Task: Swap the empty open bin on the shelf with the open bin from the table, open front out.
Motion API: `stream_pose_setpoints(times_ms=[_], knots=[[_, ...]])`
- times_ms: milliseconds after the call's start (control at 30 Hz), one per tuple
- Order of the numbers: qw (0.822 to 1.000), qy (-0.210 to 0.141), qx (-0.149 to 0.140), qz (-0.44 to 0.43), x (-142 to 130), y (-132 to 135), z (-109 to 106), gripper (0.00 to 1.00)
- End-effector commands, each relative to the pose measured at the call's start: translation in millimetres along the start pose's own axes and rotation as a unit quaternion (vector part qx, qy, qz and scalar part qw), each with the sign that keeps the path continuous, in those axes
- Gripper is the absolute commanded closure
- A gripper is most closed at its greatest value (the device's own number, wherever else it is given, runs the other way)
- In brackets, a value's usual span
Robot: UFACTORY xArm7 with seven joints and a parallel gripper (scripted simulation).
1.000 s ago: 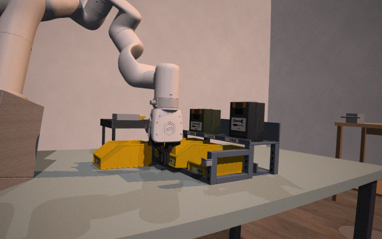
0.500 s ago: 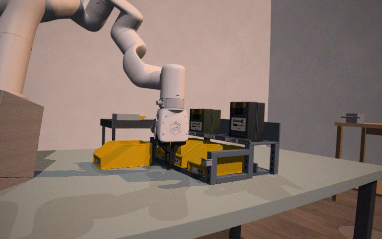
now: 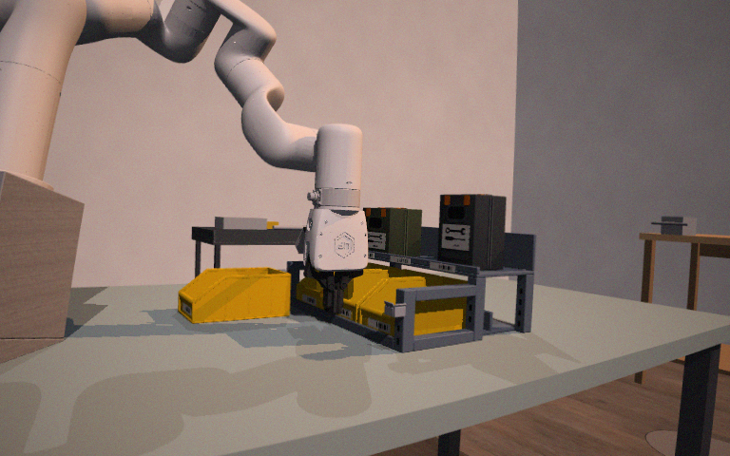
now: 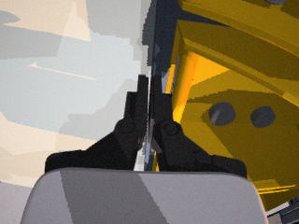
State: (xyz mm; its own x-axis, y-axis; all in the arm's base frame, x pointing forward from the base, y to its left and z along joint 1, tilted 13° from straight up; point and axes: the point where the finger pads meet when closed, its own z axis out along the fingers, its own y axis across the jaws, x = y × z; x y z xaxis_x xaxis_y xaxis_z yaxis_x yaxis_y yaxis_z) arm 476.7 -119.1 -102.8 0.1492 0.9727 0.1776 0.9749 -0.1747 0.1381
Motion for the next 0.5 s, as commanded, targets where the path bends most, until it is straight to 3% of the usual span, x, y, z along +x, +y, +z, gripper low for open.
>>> stream_pose_setpoints(times_ms=[0,467], knots=[[1.000,0.000,-0.002,0.000,-0.6,3.8,-1.4,1.00],[1.000,0.000,-0.002,0.000,-0.6,7.1,-1.4,1.00]])
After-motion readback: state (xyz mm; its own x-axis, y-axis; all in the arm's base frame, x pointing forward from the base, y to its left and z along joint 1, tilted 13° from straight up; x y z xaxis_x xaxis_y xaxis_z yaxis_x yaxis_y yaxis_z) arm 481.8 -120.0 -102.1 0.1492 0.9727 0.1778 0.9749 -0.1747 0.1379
